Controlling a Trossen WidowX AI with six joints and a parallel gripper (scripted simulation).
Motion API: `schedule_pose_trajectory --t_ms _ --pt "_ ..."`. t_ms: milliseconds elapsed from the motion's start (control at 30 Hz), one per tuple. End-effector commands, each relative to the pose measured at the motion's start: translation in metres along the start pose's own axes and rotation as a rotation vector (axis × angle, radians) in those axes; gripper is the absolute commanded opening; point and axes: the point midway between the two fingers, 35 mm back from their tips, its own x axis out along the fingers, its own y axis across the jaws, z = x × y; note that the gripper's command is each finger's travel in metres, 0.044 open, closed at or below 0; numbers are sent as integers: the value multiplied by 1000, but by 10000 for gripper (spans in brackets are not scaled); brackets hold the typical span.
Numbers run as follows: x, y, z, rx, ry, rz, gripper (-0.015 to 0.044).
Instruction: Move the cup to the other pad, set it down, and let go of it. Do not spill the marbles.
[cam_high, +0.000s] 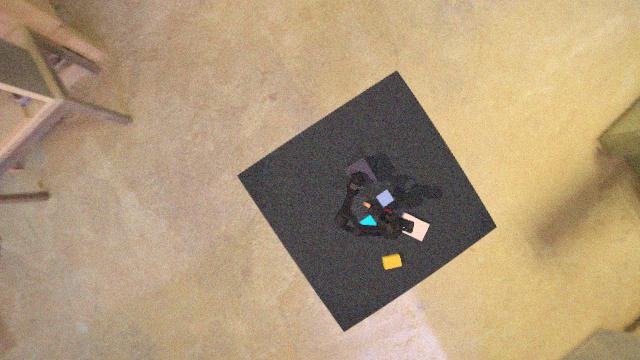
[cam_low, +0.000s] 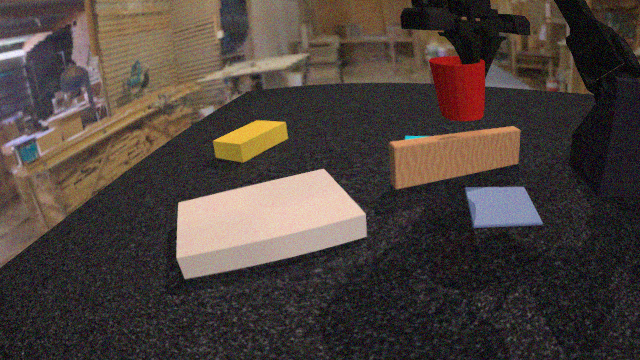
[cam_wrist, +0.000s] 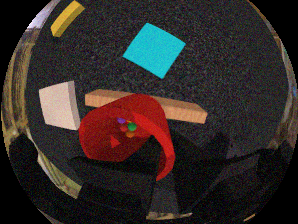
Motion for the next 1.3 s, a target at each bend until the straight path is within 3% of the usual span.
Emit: schedule_pose_trajectory --t_ms 0,1267 --pt "-1 -2 12 -2 -4 2 0" --pt "-2 -18 102 -1 -8 0 0"
